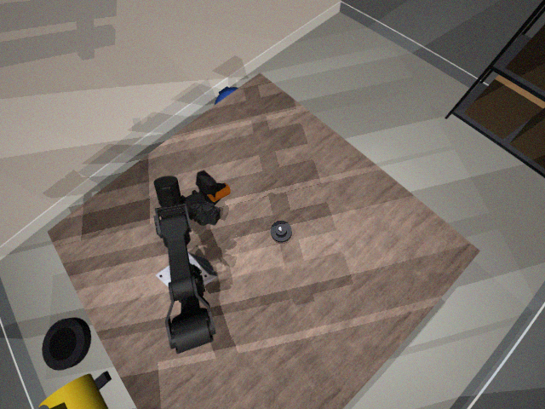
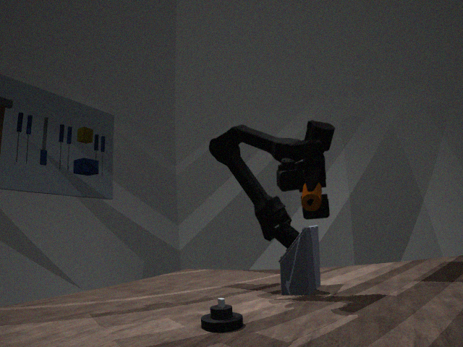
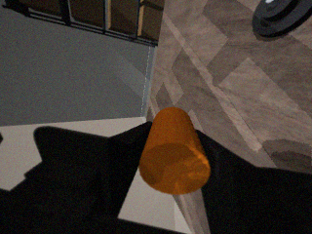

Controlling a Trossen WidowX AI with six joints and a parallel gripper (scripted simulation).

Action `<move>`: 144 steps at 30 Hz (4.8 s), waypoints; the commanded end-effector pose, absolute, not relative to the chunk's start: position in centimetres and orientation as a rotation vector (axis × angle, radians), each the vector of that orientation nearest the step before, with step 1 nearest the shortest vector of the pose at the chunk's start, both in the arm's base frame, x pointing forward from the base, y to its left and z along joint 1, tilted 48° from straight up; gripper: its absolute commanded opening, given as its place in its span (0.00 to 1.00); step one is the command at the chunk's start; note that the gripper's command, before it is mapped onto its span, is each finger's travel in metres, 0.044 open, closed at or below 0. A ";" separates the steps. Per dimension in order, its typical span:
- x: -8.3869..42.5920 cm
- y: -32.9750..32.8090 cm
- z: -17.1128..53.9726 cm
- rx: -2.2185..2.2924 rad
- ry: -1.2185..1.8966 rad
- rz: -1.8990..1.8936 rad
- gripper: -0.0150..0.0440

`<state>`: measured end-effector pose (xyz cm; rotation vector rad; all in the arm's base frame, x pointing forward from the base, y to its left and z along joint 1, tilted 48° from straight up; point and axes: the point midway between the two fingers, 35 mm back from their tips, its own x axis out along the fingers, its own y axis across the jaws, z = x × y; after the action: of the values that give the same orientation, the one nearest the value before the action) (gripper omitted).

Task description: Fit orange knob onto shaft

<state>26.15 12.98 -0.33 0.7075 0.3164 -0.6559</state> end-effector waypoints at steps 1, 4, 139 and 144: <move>26.2 13.0 -0.3 0.713 0.315 -0.657 0.25; 26.2 13.0 -0.3 0.713 0.315 -0.657 0.25; 28.5 1.3 -11.9 0.536 0.659 -1.592 1.00; 28.5 0.7 -12.5 0.536 0.660 -1.592 1.00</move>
<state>28.70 1.18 -12.14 0.5461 0.6563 -1.5870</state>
